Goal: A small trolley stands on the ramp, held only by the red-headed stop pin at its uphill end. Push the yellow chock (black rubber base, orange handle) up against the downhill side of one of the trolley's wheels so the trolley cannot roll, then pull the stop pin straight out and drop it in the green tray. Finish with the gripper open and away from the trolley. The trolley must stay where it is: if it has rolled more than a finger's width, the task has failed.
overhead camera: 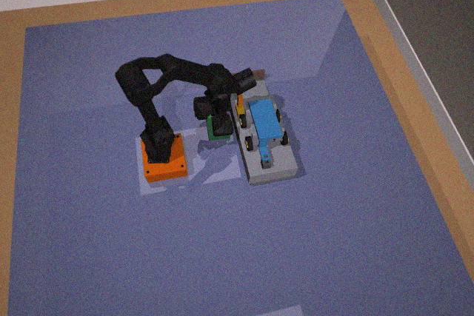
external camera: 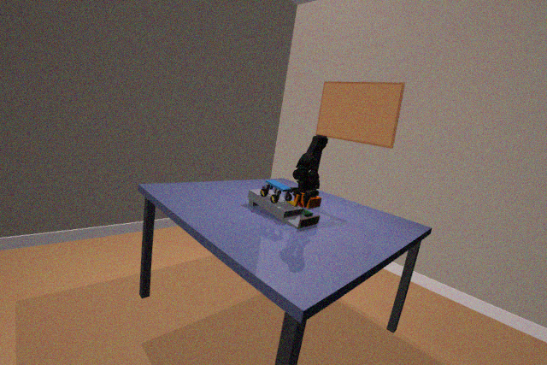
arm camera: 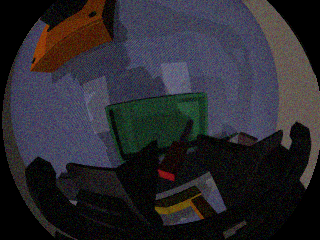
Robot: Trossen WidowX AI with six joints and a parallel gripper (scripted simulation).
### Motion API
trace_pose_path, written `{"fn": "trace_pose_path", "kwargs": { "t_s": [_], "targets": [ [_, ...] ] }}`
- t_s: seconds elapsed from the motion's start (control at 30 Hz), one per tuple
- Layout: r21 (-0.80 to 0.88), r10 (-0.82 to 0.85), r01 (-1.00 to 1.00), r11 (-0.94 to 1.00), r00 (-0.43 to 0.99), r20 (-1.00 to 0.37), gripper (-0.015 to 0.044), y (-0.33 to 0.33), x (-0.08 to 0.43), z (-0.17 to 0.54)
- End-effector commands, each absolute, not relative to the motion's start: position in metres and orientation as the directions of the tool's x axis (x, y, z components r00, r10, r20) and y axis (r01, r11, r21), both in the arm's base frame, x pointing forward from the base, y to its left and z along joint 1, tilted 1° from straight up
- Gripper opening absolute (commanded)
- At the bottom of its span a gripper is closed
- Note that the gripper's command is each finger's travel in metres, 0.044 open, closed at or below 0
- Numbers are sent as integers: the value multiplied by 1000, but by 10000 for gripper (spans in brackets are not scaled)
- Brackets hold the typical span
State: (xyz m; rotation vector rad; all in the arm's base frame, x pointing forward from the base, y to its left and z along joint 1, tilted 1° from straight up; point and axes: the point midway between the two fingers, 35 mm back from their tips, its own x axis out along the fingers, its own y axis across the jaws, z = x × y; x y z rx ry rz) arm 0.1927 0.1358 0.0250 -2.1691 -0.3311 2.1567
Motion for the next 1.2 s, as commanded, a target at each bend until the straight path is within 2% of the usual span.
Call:
{"fn": "trace_pose_path", "kwargs": {
  "t_s": [0.0, 1.07, 1.17],
  "targets": [
    [-200, 200, 110, -974, -11, -980, 190, 134, 192, 23],
    [-199, 199, 110, -974, -10, -980, 190, 119, 194, 11],
    [-195, 196, 106, -975, -4, -981, 269, 120, 196, 13]
  ]
}}
